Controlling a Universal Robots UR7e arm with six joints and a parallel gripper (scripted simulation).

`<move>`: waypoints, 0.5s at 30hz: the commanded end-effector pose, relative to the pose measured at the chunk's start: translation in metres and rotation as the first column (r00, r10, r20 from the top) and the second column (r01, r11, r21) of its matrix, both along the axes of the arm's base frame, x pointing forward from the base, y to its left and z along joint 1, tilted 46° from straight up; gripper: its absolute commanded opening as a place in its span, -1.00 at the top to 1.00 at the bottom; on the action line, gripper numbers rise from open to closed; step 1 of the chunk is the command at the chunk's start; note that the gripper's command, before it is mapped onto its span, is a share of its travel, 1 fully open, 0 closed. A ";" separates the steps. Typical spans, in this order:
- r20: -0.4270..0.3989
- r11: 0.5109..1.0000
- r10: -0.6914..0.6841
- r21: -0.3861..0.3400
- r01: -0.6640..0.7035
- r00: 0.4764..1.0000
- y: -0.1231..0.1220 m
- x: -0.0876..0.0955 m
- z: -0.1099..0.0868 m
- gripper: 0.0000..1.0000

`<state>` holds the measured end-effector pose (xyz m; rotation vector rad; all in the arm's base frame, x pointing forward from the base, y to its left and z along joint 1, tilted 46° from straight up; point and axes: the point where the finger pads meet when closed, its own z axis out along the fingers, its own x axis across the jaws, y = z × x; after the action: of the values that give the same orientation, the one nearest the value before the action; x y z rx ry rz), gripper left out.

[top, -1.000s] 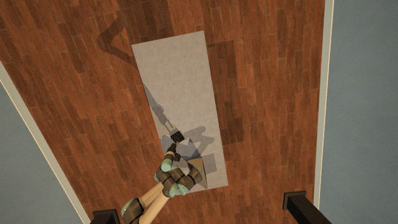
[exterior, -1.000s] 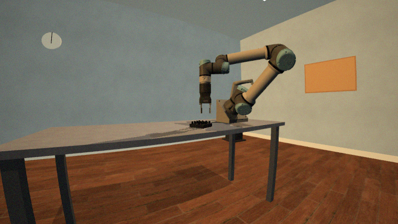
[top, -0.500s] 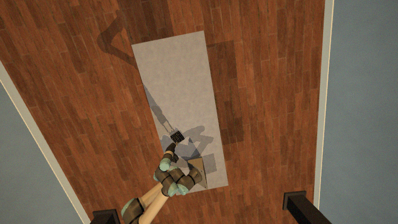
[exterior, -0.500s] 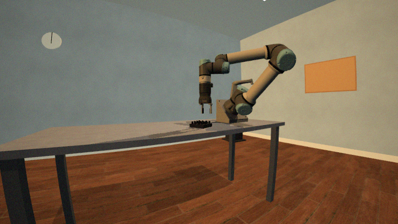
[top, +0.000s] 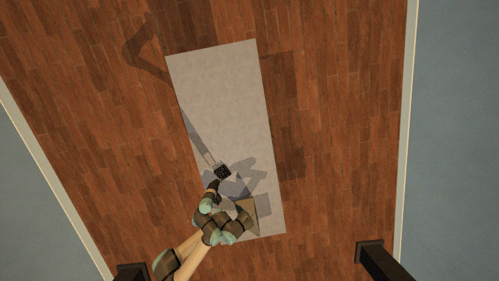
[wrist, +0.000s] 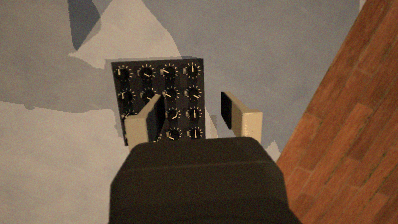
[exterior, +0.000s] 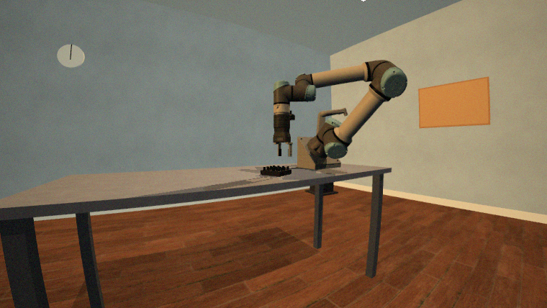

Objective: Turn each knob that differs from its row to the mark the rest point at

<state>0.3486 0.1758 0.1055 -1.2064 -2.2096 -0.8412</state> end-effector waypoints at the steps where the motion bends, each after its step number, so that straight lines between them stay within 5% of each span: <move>1: -0.024 1.000 -0.025 -0.006 0.025 0.999 0.001 0.001 0.001 -1.00; 15: -0.032 0.999 -0.033 -0.007 0.033 0.999 0.002 0.001 0.002 -1.00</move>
<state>0.3489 0.1777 0.1071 -1.2515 -2.1753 -0.8224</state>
